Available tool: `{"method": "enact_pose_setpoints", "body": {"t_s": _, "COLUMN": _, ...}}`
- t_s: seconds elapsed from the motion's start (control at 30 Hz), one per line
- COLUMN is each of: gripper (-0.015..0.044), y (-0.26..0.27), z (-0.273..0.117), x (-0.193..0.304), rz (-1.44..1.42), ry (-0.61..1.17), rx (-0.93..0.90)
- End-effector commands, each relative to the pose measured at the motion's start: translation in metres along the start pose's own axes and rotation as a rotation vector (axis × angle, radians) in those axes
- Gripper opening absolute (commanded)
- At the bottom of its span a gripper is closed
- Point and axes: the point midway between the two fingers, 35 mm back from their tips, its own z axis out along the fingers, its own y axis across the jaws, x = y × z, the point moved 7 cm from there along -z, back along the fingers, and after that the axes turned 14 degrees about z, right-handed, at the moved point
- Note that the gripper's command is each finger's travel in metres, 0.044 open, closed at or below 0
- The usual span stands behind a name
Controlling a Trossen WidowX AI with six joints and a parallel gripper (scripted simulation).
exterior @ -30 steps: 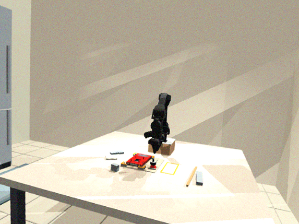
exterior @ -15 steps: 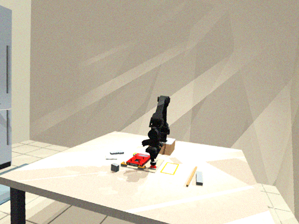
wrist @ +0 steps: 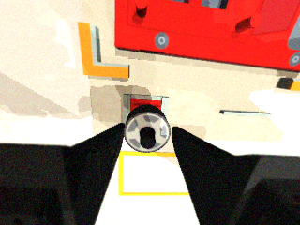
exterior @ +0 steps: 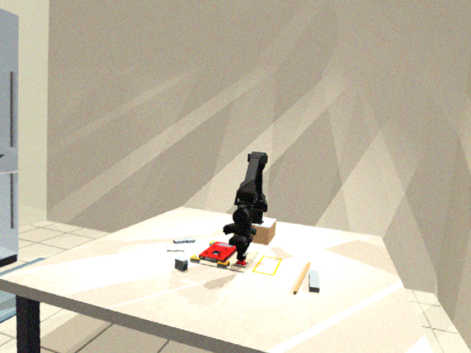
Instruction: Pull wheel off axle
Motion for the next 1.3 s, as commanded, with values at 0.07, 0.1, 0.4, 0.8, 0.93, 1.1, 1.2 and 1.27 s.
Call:
{"method": "enact_pose_setpoints", "body": {"t_s": 0.07, "gripper": 0.0180, "y": 0.000, "z": 0.000, "x": 0.000, "rz": 0.000, "ry": -0.001, "rx": 0.002}}
{"method": "enact_pose_setpoints", "body": {"t_s": 0.1, "gripper": 0.0174, "y": 0.000, "z": 0.000, "x": 0.000, "rz": 0.000, "ry": -0.001, "rx": 0.002}}
{"method": "enact_pose_setpoints", "body": {"t_s": 0.4, "gripper": 0.0000, "y": 0.000, "z": -0.002, "x": 0.000, "rz": 0.000, "ry": 0.000, "rx": 0.001}}
{"method": "enact_pose_setpoints", "body": {"t_s": 0.8, "gripper": 0.0000, "y": 0.000, "z": -0.006, "x": 0.000, "rz": -0.001, "ry": 0.000, "rx": 0.000}}
{"method": "enact_pose_setpoints", "body": {"t_s": 0.93, "gripper": 0.0000, "y": 0.000, "z": -0.007, "x": 0.000, "rz": -0.001, "ry": 0.000, "rx": -0.001}}
{"method": "enact_pose_setpoints", "body": {"t_s": 1.1, "gripper": 0.0000, "y": 0.000, "z": -0.009, "x": 0.000, "rz": -0.001, "ry": 0.000, "rx": -0.001}}
{"method": "enact_pose_setpoints", "body": {"t_s": 1.2, "gripper": 0.0000, "y": 0.000, "z": -0.010, "x": 0.000, "rz": -0.001, "ry": 0.000, "rx": -0.002}}
{"method": "enact_pose_setpoints", "body": {"t_s": 1.27, "gripper": 0.0000, "y": 0.000, "z": -0.010, "x": 0.000, "rz": -0.001, "ry": 0.000, "rx": -0.002}}
